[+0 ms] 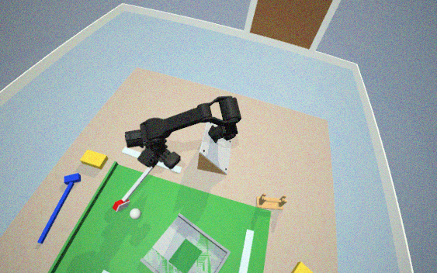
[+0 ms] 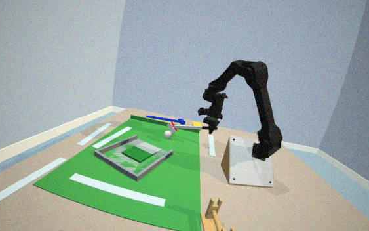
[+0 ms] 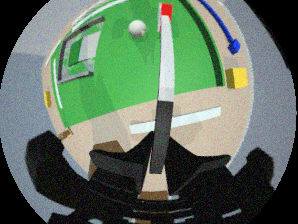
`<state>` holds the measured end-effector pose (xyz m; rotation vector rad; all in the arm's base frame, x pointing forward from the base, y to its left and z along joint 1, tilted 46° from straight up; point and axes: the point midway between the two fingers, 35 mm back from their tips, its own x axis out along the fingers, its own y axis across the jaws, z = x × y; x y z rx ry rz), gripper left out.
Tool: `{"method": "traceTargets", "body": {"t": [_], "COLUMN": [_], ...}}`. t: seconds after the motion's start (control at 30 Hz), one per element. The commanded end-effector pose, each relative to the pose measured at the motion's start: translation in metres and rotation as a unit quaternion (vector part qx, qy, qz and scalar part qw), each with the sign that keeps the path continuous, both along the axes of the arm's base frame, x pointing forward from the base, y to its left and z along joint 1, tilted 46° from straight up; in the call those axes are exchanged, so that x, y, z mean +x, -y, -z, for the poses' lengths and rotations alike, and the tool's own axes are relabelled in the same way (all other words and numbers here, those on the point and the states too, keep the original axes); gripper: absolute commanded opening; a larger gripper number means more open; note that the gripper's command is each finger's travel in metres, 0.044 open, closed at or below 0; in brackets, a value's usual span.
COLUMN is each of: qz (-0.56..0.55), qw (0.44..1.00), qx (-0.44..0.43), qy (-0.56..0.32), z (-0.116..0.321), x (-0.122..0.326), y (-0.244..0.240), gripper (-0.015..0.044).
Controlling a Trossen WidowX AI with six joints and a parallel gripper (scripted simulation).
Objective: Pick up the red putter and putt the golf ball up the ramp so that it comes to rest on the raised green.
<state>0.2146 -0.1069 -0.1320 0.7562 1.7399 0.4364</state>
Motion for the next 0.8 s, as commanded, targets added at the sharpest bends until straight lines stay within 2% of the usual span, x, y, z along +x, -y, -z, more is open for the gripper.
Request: {"method": "traceTargets", "body": {"t": [0.0,0.5,0.77], "qz": [0.004,0.0,0.004], "qw": [1.0,1.0,1.0], "qx": [0.001,0.0,0.0], "qy": [0.002,0.0,0.002], "z": [0.005,0.006,0.026], "x": [0.0,-0.002,-0.009], "y": [-0.005,-0.006,0.014], "gripper": [0.0,0.0,0.0]}}
